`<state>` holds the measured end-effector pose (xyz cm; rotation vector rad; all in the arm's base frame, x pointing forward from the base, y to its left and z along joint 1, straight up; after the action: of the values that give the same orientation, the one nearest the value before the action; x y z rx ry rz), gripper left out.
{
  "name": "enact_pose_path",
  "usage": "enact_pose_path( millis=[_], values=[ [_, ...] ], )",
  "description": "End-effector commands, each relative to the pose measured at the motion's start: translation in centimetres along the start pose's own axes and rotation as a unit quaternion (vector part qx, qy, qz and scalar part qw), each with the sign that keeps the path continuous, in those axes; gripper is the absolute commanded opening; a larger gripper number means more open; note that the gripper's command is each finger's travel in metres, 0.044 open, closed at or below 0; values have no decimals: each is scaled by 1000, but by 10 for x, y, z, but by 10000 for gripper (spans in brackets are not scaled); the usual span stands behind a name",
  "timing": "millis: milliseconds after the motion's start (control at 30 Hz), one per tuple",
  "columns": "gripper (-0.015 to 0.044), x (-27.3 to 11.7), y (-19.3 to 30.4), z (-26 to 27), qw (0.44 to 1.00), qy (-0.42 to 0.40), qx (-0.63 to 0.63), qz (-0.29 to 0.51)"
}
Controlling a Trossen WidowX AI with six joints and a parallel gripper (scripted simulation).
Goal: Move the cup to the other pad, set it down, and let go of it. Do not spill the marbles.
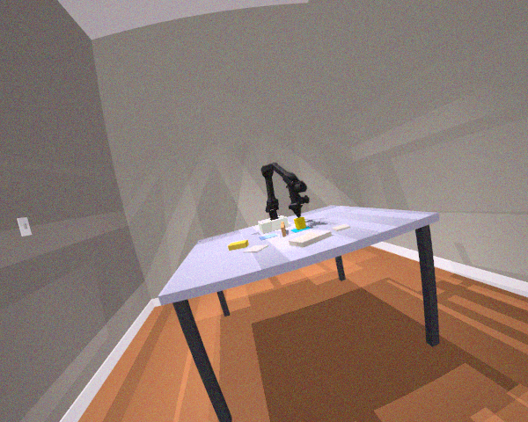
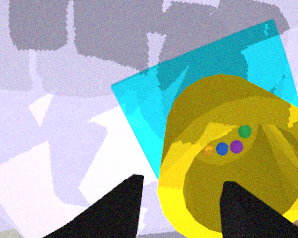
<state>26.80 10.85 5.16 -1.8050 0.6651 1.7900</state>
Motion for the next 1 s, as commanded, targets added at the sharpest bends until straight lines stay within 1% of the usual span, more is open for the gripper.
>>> enact_pose_path(
  millis=[0,300,333,667,967],
  values=[
    [147,-9,-1,0,1000,3,3,-3],
    [147,-19,1,2,1000,3,3,-3],
    [173,-15,1,1,1000,0,1,0],
    [435,-19,0,1,1000,0,1,-1],
    [440,-54,-1,1,1000,2,2,-2]
  ],
)
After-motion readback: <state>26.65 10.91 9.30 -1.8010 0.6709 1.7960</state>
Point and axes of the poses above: the point midway between the two fingers, 35 mm back from their tips, its own x axis out along the fingers, its own z axis across the jaws, y = z × x, the point moved 1 cm from there along -x, back along the fingers, and after that the axes turned 9 degrees about x, right-handed, at the moved point
